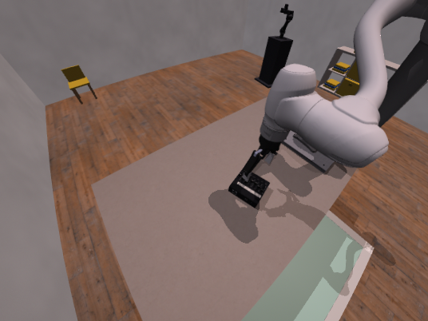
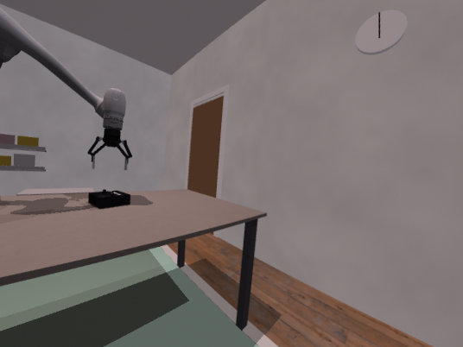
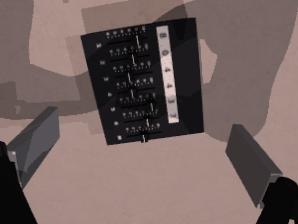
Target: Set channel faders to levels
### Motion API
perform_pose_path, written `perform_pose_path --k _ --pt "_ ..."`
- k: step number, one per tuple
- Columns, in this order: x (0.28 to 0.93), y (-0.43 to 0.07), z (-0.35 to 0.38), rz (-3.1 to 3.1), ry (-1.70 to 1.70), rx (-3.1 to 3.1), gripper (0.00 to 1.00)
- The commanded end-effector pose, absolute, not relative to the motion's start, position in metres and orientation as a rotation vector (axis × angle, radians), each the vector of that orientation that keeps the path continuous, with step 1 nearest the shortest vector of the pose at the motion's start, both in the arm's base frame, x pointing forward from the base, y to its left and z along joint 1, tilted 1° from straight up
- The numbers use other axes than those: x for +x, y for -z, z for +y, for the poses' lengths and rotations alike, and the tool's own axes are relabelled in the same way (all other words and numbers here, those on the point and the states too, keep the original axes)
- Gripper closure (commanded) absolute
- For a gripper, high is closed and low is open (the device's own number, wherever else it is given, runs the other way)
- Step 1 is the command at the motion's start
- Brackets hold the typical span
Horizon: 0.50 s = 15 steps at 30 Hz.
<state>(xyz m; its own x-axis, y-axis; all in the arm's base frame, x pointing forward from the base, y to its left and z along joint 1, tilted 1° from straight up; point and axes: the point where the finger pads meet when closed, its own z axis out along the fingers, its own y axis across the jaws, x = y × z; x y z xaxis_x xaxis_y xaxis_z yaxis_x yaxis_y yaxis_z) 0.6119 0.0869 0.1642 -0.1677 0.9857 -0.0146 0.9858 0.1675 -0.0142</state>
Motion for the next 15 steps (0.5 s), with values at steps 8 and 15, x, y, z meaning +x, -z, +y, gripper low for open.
perform_pose_path --k 8,15 --pt "0.612 -0.153 0.094 2.701 0.031 1.608 0.0" --pt "0.611 -0.136 0.106 2.968 0.036 1.037 0.0"
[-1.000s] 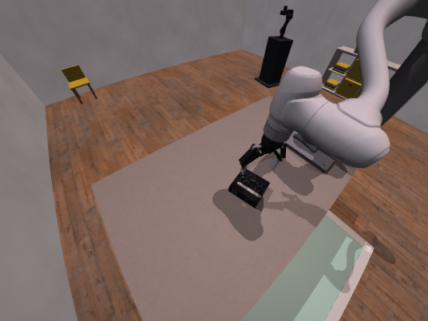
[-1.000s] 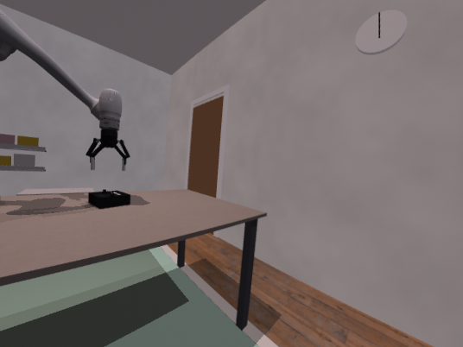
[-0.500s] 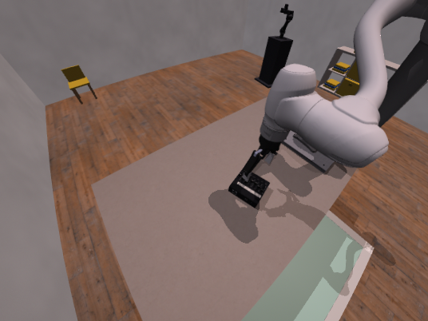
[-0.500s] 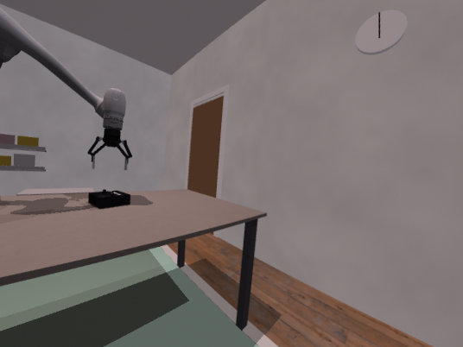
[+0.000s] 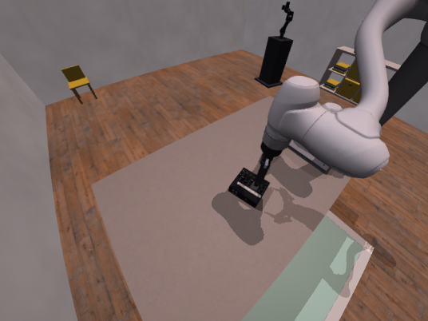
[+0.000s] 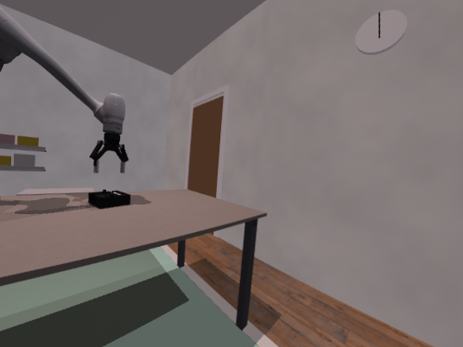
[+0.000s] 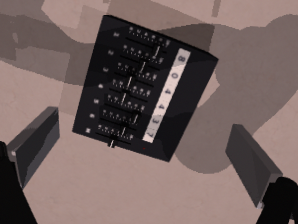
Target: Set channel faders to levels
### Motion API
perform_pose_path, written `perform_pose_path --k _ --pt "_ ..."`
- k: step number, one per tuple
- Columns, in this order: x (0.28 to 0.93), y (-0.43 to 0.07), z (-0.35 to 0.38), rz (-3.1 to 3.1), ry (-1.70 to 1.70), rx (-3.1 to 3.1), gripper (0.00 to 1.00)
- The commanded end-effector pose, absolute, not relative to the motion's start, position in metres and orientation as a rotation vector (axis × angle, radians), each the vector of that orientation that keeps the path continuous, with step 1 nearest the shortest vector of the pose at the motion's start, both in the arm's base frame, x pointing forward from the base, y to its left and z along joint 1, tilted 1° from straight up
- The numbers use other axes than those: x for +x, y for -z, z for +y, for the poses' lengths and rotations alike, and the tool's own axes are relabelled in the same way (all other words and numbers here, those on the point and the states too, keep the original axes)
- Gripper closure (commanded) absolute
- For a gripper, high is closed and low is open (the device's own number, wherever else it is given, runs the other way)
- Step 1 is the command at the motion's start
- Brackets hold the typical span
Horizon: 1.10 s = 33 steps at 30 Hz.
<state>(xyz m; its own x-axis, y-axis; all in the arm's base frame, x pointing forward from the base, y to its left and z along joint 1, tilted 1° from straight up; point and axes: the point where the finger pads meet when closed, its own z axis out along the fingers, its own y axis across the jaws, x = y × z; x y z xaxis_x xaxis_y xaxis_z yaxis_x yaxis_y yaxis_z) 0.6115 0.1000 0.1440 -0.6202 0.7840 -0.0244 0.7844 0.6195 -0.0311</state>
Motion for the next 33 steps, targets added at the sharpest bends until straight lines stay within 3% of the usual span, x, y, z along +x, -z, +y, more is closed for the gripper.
perform_pose_path --k 1,19,20,33 --pt "0.611 -0.132 0.108 2.992 0.039 0.964 0.0" --pt "0.608 -0.1 0.129 3.103 0.037 -0.554 0.0" --pt "0.608 -0.1 0.129 3.09 0.026 -0.636 1.0" --pt "0.608 -0.1 0.129 3.085 0.021 -0.663 1.0"
